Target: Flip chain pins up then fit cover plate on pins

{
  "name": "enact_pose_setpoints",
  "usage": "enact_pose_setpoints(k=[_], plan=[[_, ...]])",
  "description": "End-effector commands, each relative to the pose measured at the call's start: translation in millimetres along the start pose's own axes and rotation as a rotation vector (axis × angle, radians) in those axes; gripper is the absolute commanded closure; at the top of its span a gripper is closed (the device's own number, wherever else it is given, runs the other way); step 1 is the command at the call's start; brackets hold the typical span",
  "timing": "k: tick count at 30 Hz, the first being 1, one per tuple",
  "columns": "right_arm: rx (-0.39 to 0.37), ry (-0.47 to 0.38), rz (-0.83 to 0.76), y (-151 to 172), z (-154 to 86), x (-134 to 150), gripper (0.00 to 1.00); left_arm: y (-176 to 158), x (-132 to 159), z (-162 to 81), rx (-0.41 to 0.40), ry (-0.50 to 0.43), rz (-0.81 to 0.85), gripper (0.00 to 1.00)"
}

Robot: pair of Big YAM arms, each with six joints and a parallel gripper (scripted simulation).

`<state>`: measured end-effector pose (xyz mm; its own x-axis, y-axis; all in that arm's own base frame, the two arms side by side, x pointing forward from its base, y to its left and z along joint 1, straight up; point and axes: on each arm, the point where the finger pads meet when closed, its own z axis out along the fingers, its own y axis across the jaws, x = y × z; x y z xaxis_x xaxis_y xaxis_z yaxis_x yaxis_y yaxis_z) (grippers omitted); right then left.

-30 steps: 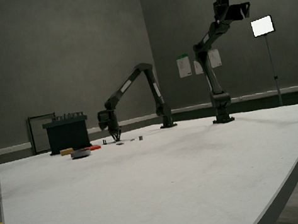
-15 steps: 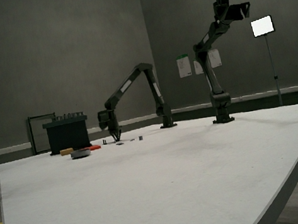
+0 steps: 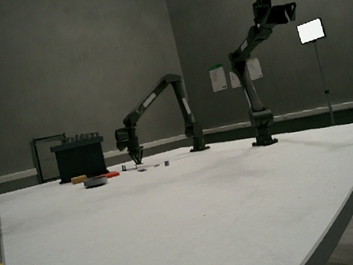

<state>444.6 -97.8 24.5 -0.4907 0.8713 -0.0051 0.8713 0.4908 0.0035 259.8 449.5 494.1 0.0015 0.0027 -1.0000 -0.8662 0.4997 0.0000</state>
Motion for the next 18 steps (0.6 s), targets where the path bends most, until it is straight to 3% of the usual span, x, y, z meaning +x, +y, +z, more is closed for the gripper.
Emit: enact_pose_setpoints(k=[1, 18], plan=[[-0.044, -0.036, -0.004, 17.8, -29.3, -10.0, 0.79, -4.7, -41.9, 1.2, 0.008, -0.071, -0.002, 0.00], [-0.046, -0.037, -0.004, 17.8, -45.7, -10.1, 0.79, -4.7, -41.9, 1.2, 0.008, -0.071, -0.002, 0.00]])
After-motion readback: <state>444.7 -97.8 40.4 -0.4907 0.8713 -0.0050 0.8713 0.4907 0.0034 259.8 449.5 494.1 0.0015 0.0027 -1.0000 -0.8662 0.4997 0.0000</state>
